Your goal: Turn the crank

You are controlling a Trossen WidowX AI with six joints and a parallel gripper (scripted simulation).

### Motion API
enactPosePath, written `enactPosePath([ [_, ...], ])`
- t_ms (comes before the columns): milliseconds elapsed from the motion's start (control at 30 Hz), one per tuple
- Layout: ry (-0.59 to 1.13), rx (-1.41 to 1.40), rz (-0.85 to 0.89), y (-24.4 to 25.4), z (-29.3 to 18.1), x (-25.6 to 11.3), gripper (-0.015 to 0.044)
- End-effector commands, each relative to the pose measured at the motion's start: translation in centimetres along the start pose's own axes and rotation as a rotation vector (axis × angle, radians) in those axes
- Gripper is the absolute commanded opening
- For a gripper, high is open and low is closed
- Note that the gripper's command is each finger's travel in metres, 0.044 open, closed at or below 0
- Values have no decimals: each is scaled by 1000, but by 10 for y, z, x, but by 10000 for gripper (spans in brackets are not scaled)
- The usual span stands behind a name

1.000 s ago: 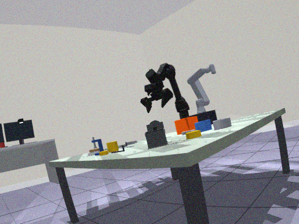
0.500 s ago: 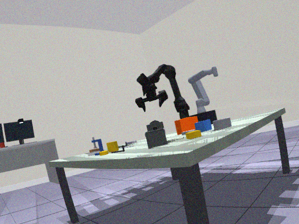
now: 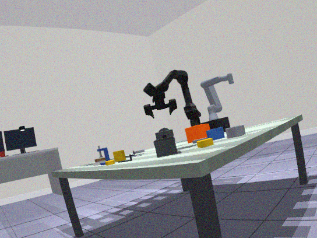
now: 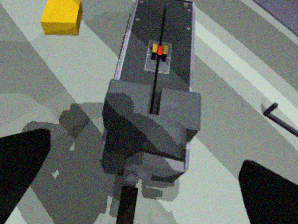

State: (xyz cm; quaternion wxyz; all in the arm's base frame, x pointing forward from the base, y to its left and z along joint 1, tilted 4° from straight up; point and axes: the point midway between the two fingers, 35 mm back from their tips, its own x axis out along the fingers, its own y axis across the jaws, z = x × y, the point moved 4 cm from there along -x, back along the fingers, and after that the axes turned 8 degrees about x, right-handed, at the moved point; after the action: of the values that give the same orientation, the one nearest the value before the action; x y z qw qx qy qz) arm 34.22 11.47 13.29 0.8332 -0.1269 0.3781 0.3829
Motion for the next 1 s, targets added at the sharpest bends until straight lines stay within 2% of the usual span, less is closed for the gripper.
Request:
enactPosePath([
  [0,16,7,11,-2,-17,17,440],
  [367,16,7,11,-6,-68,62,440],
  [967,17,7,11,-8,-86,80,440],
])
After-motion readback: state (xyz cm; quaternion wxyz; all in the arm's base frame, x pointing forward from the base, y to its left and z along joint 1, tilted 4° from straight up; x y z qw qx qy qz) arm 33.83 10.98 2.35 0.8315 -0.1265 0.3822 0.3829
